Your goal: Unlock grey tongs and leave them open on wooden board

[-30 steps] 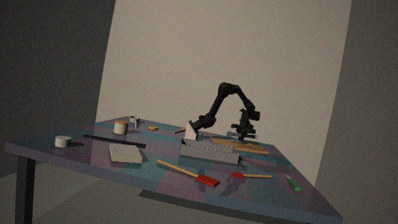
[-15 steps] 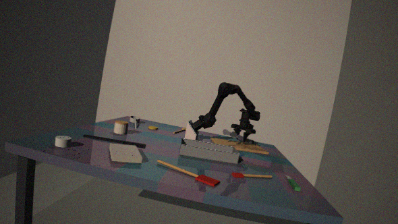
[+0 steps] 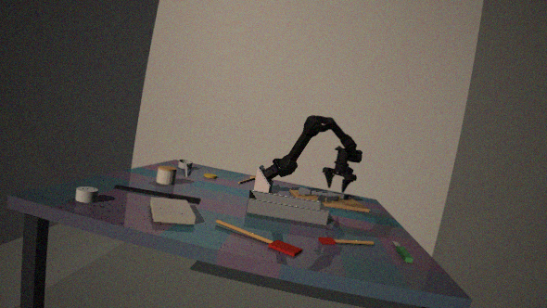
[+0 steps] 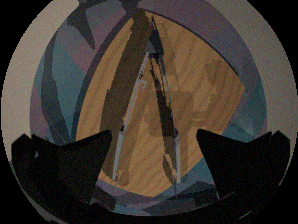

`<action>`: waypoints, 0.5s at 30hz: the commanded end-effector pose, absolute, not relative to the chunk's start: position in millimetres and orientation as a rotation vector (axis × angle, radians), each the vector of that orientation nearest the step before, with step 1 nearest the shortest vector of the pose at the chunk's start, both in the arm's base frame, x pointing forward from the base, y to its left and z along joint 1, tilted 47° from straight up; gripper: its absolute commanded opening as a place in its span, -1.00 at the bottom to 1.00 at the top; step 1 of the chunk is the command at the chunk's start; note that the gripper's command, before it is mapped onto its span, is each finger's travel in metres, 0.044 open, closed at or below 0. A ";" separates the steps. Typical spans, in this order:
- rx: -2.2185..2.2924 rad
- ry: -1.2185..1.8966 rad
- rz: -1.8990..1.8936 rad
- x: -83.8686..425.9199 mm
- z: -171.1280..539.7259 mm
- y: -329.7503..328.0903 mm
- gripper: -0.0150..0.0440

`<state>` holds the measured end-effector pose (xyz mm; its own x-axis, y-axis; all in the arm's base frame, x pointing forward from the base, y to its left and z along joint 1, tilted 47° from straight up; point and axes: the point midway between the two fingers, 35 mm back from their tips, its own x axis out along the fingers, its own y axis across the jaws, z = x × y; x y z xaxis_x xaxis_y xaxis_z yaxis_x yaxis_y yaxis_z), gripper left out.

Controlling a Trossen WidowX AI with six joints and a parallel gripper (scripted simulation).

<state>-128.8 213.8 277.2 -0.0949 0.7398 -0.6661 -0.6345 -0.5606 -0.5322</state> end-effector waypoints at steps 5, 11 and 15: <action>-1.183 -0.158 1.831 -168.2 341.1 208.0 1.00; -1.173 -0.188 1.848 -197.4 379.7 197.0 1.00; -1.165 -0.207 1.857 -211.9 396.2 189.3 1.00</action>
<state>-199.4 196.0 382.6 -0.1409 0.7551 -0.6403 -0.6067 -0.5769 -0.5468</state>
